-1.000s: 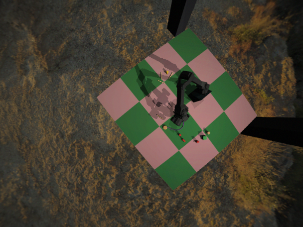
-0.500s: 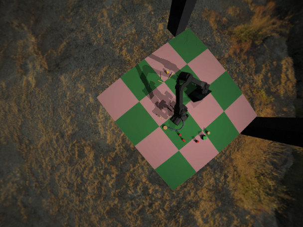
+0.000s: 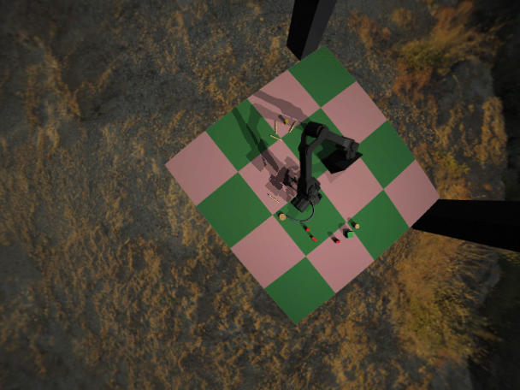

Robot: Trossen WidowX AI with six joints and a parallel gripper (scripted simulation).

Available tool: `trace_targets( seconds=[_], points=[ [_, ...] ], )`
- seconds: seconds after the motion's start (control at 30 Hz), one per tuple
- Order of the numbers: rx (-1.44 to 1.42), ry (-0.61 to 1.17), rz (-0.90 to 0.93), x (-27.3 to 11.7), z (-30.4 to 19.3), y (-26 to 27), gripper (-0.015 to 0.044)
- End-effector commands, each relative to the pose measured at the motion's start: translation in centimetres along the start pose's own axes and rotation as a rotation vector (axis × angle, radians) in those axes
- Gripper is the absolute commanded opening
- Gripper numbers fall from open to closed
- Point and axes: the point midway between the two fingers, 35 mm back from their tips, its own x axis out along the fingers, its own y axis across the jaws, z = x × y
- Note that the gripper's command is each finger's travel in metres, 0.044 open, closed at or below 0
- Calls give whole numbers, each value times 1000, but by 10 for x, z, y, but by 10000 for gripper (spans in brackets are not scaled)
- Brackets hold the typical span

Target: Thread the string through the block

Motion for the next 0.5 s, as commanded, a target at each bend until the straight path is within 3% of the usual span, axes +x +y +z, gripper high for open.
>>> trace_targets(
  seconds=[0.0, 0.07, 0.47],
  points=[
    [0, 0, -1, 0, 0, 0, 46],
    [0, 0, -1, 0, 0, 0, 0],
    [-2, -47, 1, 1, -2, 0, 0]
  ],
)
